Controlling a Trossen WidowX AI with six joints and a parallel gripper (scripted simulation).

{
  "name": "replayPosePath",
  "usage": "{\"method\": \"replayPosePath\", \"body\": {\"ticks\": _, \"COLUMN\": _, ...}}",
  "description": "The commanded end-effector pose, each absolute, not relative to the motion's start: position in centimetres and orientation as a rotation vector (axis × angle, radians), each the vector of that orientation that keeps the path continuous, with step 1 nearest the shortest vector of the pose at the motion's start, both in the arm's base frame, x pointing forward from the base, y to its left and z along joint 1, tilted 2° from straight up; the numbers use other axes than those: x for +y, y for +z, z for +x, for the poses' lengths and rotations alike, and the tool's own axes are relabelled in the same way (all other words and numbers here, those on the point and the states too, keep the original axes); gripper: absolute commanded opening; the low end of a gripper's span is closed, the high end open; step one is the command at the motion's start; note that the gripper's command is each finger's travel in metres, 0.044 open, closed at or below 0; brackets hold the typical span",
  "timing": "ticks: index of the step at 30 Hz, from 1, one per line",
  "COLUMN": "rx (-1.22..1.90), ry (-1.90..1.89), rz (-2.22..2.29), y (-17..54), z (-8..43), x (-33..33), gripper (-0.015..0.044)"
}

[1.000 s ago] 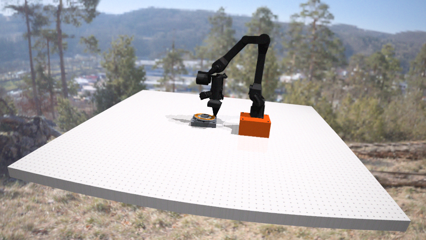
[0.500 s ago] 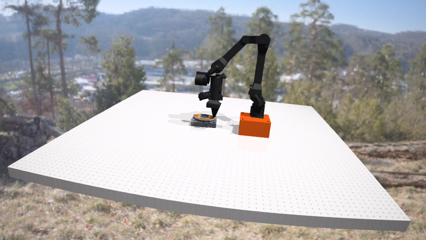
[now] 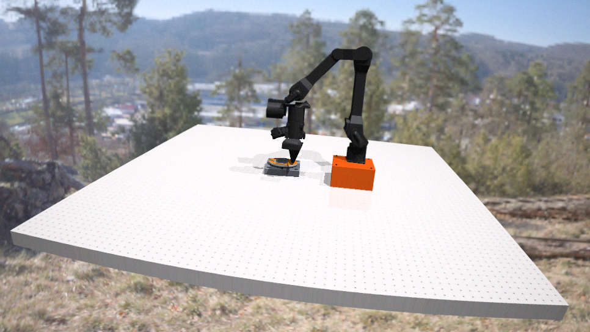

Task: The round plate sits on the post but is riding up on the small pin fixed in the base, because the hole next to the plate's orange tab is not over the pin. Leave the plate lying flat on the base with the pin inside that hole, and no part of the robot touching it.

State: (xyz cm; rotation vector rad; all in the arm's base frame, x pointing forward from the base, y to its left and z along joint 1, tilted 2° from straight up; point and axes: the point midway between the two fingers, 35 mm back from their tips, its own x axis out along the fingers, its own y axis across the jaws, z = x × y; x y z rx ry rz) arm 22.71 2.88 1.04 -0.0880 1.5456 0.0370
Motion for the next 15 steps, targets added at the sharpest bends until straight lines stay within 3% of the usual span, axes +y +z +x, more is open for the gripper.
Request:
{"method": "replayPosePath", "body": {"ticks": 1, "rx": 1.547, "ry": 0.04, "rz": -0.085, "y": 1.0, "z": 23.2, "x": 3.5, "gripper": 0.0}}
{"method": "replayPosePath", "body": {"ticks": 15, "rx": 1.546, "ry": 0.04, "rz": -0.085, "y": 1.1, "z": 24.2, "x": 4.3, "gripper": 0.0}}
